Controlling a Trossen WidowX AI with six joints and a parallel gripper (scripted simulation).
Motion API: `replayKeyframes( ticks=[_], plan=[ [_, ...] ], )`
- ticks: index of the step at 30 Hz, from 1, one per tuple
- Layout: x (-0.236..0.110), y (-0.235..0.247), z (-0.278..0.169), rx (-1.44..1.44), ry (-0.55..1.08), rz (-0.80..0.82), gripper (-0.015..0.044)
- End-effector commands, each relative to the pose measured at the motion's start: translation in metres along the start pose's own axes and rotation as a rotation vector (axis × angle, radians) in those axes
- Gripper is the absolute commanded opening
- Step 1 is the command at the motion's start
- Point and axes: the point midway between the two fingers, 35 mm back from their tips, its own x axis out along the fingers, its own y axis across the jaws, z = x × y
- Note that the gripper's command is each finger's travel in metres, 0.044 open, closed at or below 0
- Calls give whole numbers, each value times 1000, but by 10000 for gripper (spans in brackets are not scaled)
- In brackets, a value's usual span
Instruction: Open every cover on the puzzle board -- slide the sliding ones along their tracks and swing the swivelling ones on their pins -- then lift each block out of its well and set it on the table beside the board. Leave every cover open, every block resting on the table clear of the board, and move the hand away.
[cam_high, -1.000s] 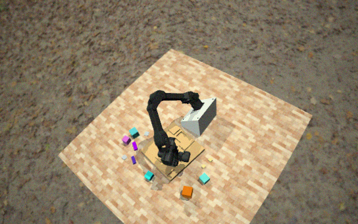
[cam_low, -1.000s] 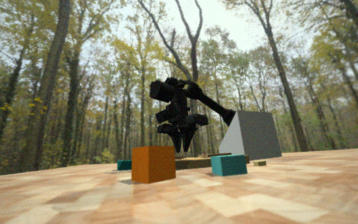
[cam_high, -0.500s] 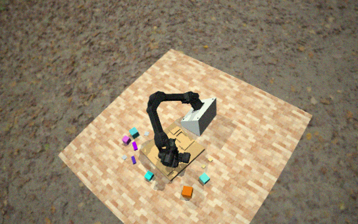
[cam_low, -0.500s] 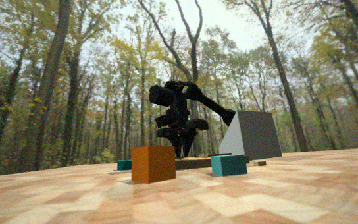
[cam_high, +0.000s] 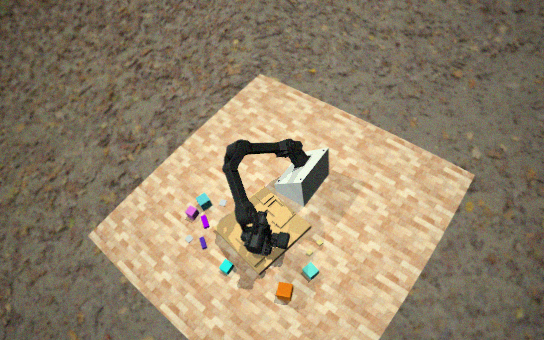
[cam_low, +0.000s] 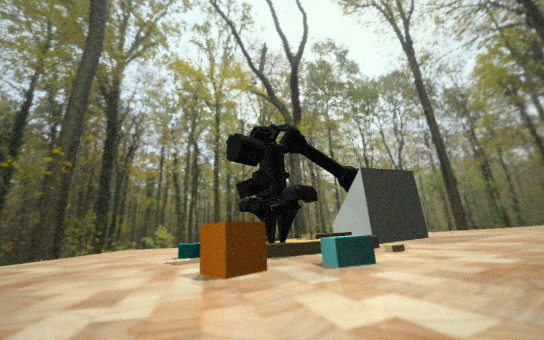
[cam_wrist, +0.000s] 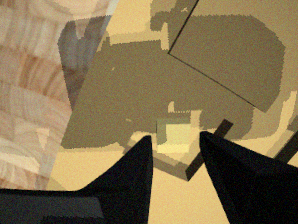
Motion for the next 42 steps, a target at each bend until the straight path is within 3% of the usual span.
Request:
replayKeyframes(
  ticks=[1, 6, 16, 42],
  plan=[
    [3, 0, 0, -5, -2, -5, 144],
    [7, 0, 0, -5, -2, -5, 144],
    [5, 0, 0, 1, 1, 0, 80],
    [-23, 1, 1, -3, -2, -1, 80]
  ],
)
